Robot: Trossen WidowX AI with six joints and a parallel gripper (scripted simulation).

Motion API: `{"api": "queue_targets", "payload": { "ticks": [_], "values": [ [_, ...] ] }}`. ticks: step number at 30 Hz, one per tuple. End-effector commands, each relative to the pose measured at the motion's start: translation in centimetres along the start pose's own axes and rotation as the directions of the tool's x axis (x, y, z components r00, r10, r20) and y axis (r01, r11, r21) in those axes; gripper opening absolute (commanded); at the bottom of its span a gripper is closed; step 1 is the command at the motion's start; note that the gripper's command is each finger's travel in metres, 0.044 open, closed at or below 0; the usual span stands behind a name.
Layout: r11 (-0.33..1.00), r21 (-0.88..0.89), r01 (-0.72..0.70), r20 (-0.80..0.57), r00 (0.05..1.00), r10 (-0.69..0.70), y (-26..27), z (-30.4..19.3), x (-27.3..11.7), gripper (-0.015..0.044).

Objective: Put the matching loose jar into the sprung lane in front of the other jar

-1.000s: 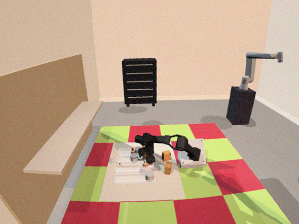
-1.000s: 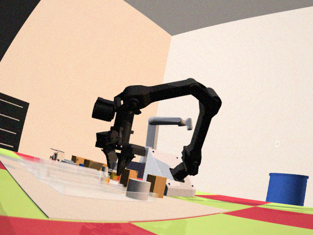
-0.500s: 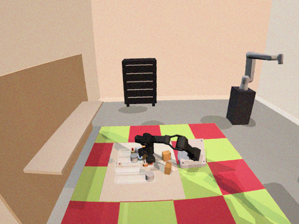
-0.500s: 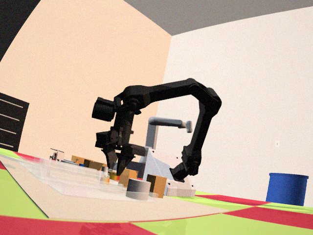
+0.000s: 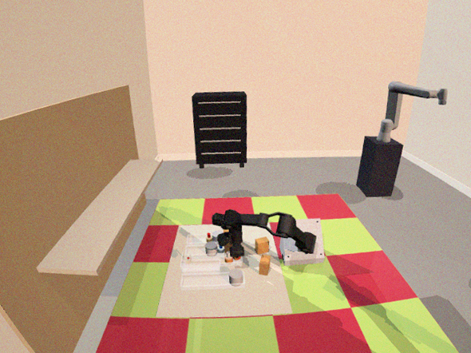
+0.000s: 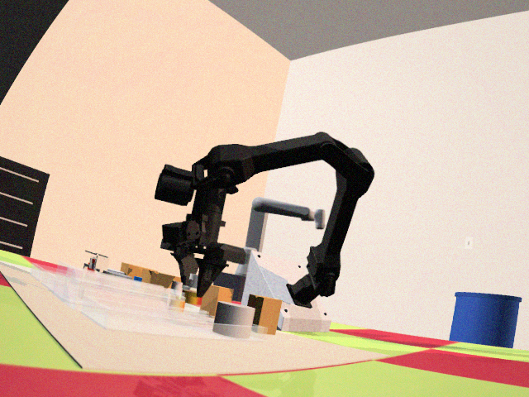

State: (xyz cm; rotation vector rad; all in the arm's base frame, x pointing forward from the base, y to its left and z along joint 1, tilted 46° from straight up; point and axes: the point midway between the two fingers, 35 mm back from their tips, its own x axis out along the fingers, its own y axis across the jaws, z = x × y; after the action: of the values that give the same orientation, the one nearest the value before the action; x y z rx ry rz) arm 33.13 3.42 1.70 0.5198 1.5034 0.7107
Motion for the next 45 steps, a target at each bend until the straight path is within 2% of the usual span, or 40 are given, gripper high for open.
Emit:
{"api": "queue_targets", "payload": {
  "ticks": [1, 45],
  "values": [
    [1.000, -0.014, -0.004, 0.022, 1.000, 0.005, 0.18, 0.74, -0.26, 0.0000],
    [1.000, -0.014, -0.005, 0.022, 1.000, 0.005, 0.19, 0.96, 0.53, 0.0000]
  ]
}}
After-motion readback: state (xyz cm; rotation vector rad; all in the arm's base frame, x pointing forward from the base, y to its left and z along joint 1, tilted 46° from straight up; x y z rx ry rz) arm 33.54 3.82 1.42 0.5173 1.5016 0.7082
